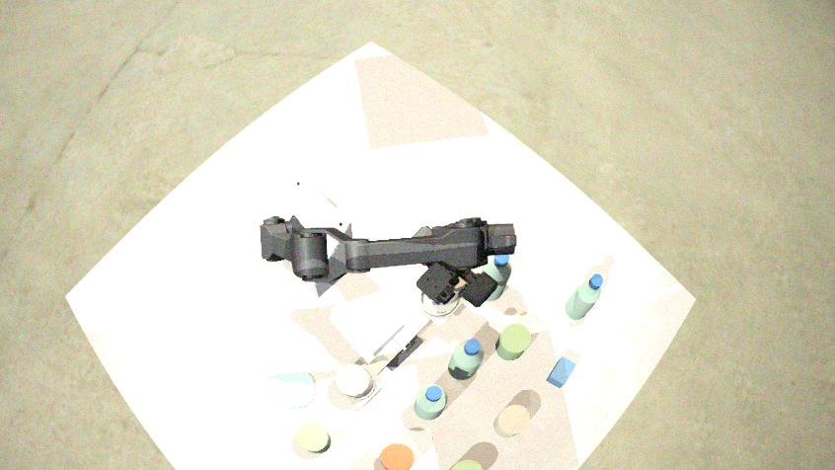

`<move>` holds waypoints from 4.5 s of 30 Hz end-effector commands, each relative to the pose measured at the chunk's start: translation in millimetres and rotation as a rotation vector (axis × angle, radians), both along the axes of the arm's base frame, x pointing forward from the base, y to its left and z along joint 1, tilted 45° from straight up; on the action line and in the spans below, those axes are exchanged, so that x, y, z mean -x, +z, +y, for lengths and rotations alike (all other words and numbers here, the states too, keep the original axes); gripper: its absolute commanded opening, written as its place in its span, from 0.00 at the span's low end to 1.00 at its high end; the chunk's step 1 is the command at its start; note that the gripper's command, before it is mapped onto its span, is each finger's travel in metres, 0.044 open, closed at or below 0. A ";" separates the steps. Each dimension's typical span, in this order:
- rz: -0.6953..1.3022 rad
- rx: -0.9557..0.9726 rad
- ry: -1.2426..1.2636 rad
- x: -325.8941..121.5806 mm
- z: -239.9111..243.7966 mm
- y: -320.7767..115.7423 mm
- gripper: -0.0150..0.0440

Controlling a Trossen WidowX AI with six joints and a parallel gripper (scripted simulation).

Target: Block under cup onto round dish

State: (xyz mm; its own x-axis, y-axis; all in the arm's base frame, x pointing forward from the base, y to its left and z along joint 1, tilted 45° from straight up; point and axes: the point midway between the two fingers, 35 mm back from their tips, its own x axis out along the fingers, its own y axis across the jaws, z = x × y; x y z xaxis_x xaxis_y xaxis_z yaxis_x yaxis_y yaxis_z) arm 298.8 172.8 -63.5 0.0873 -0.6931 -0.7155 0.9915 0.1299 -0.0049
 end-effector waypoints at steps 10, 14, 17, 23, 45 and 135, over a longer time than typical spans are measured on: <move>-0.011 -0.013 -0.003 1.9 14.7 15.3 0.25; -0.011 -0.013 -0.003 3.0 17.8 19.1 0.25; -0.011 -0.013 -0.003 3.8 20.1 22.0 0.25; -0.010 -0.012 -0.003 5.7 24.6 27.9 0.25; 0.000 0.003 -0.002 7.7 23.8 29.9 0.25; -0.010 -0.019 -0.012 87.3 -13.0 -143.8 0.39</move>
